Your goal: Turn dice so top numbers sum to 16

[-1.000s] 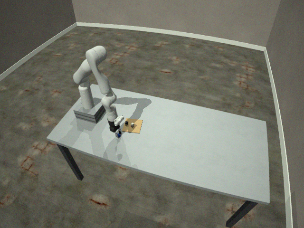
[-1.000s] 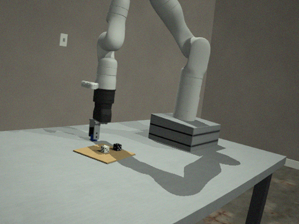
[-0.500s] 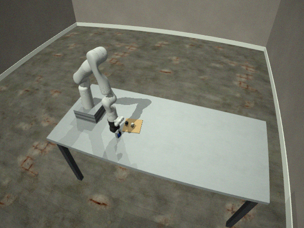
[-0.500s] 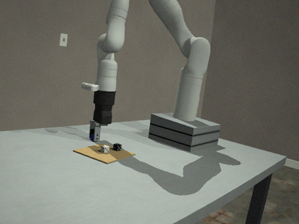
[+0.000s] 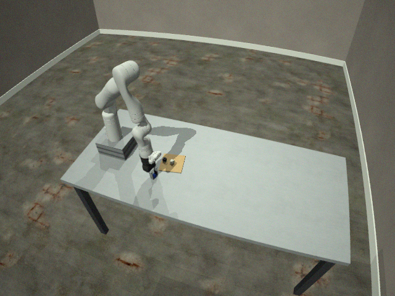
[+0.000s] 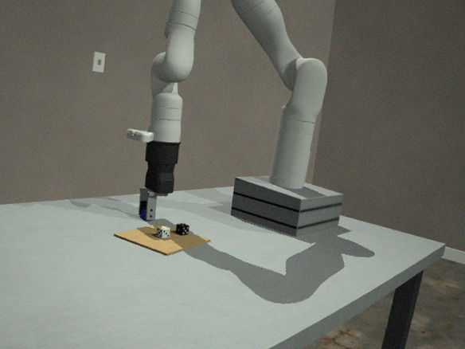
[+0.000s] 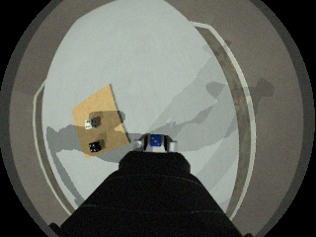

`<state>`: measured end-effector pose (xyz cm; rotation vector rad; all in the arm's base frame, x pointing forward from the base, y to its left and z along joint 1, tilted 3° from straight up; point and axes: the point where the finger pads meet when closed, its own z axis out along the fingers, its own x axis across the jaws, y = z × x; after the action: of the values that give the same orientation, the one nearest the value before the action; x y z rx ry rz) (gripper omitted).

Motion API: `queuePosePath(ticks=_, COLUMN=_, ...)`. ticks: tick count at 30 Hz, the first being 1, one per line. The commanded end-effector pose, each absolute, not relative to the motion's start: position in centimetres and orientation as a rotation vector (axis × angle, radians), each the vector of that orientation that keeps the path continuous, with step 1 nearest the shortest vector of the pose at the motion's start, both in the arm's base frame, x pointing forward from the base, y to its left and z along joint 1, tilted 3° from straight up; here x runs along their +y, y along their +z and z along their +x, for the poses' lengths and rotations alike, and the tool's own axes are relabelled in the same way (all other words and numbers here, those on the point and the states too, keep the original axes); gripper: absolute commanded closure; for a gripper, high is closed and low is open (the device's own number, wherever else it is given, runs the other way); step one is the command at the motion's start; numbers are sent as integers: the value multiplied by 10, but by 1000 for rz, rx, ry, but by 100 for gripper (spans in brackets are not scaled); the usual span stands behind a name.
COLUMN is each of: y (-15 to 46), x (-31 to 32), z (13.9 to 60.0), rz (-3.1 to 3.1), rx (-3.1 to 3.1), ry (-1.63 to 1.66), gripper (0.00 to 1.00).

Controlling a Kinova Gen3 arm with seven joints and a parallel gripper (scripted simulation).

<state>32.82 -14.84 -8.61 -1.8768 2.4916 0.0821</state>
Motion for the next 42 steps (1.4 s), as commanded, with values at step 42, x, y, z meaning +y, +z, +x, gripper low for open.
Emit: queuePosePath(ticks=42, y=-86, x=-149, z=329, rz=-1876, rx=2491, ry=80, gripper=60)
